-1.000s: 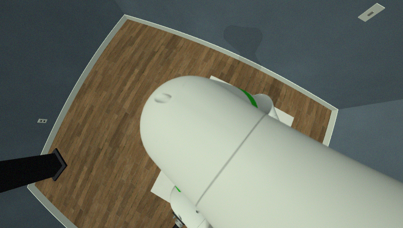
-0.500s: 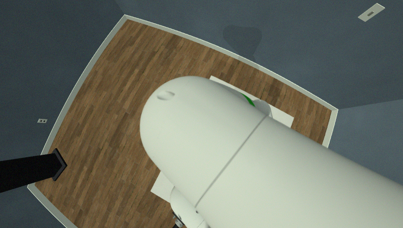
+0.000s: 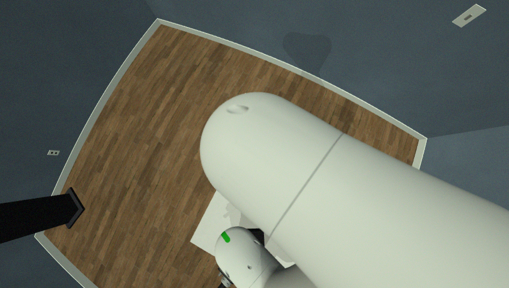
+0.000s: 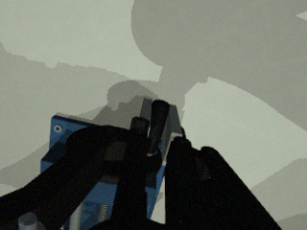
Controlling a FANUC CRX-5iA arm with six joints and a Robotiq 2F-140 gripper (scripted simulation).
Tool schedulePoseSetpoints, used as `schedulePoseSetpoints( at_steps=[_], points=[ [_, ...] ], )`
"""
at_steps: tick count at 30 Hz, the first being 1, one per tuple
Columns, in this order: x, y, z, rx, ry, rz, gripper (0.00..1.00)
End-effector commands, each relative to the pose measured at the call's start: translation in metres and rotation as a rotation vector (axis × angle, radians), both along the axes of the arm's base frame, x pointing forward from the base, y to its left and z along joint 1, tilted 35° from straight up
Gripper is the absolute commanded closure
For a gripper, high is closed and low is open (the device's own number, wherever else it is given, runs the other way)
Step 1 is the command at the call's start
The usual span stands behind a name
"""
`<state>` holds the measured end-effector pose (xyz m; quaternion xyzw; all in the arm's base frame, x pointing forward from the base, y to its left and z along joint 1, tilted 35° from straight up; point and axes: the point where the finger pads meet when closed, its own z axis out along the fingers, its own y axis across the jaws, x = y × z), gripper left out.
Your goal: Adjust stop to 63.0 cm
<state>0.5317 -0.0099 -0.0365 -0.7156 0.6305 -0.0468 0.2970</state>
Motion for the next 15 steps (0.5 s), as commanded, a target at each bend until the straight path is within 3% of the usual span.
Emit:
schedulePoseSetpoints(
  at_steps=[1,15],
  points=[
    [0.005,0.002,-0.004,0.000,0.000,0.000,0.96],
    [0.028,0.009,-0.009,0.000,0.000,0.000,0.96]
  ],
)
